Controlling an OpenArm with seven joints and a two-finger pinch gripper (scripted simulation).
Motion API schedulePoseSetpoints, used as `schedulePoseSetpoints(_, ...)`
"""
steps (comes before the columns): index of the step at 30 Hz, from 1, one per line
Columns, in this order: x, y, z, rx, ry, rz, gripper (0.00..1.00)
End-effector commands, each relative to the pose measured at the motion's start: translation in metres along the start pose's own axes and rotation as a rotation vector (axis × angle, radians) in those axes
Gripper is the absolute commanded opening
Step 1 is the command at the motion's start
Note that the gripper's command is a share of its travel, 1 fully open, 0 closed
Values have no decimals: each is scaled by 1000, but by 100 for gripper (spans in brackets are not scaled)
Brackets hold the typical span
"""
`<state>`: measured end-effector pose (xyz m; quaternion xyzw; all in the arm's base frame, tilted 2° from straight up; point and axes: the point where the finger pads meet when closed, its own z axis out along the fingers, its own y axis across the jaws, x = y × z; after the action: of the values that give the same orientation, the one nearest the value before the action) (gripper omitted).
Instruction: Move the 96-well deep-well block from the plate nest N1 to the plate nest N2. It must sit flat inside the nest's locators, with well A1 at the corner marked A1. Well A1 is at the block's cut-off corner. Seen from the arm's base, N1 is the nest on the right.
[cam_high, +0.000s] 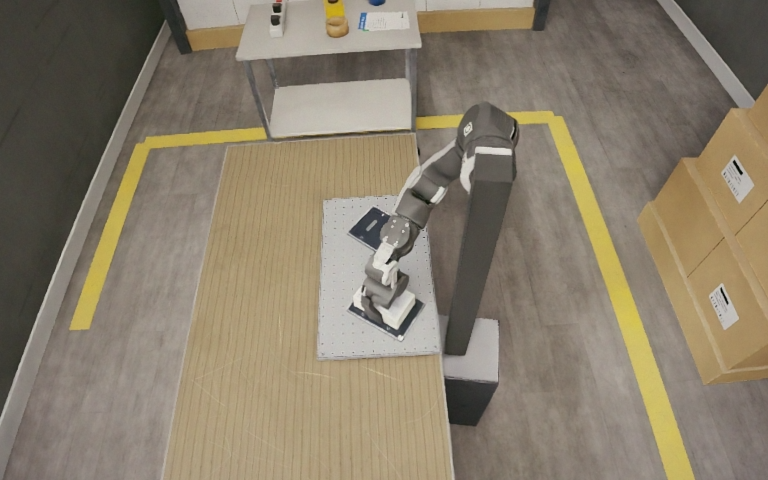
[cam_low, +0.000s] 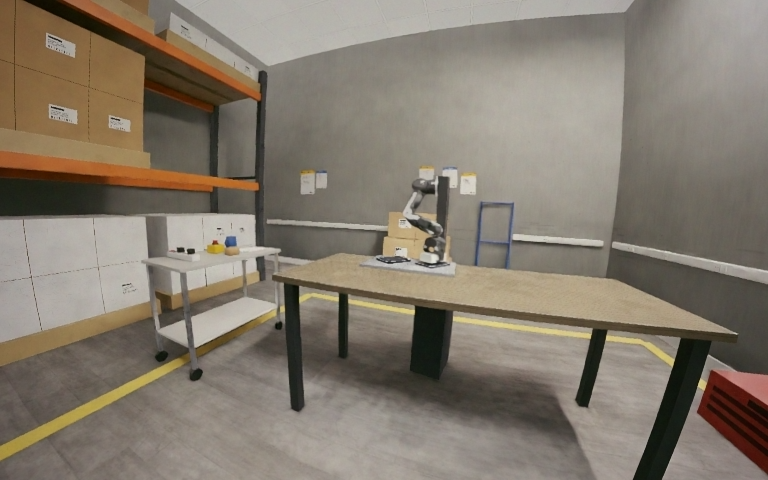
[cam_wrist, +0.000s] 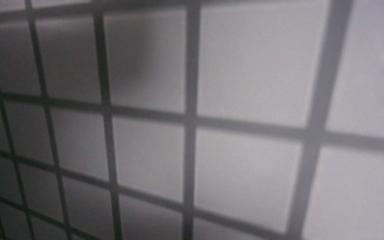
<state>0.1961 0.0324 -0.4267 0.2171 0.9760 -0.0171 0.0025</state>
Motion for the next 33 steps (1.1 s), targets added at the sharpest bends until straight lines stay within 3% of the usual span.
schedulePoseSetpoints(1,1,0,-1,0,1,3,0)
schedulePoseSetpoints(33,1,0,-3,-1,1,0,0)
